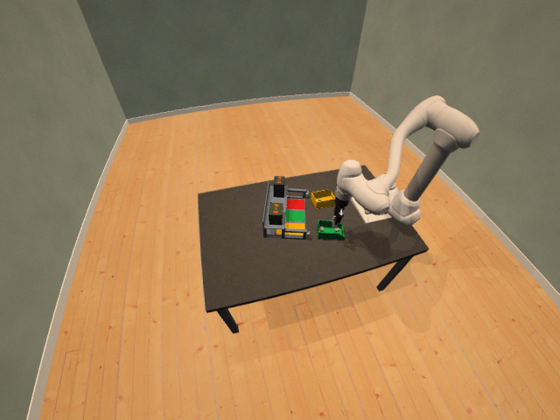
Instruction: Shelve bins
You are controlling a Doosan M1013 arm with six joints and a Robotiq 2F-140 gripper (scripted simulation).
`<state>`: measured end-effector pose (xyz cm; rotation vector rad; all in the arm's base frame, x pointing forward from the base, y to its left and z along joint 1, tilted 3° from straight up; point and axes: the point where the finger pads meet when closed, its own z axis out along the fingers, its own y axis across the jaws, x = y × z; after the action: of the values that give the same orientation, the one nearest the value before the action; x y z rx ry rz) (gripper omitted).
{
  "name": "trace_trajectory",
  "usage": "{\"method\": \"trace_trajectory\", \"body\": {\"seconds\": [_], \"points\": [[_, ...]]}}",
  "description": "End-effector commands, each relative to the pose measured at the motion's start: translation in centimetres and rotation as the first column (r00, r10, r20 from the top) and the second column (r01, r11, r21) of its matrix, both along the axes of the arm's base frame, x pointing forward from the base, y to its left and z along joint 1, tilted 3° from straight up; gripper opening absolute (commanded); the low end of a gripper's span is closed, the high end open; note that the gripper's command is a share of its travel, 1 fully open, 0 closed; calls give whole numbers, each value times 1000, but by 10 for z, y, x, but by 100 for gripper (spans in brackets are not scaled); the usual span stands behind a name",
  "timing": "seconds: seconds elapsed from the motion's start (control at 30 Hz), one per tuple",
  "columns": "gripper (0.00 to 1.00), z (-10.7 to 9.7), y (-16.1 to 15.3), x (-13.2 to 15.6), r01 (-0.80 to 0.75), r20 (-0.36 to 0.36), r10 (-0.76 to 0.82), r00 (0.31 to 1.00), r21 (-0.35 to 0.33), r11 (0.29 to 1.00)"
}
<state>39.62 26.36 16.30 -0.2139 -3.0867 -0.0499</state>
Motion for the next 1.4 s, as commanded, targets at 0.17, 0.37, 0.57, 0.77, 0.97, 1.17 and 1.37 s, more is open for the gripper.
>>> {"method": "trace_trajectory", "body": {"seconds": [0.17, 0.37, 0.57, 0.77, 0.97, 1.17, 1.37], "points": [[24, 0, 0, 0, 0, 0, 0, 1000, 0, 1000], [24, 0, 0, 0, 0, 0, 0, 1000, 0, 1000], [24, -1, 0, 0, 0, 0, 0, 1000, 0, 1000], [24, -4, 0, 0, 0, 0, 0, 1000, 0, 1000], [24, -8, 0, 0, 0, 0, 0, 1000, 0, 1000], [24, -18, 1, -1, 0, 0, 0, 1000, 0, 1000], [24, -30, 1, -1, 0, 0, 0, 1000, 0, 1000]]}}
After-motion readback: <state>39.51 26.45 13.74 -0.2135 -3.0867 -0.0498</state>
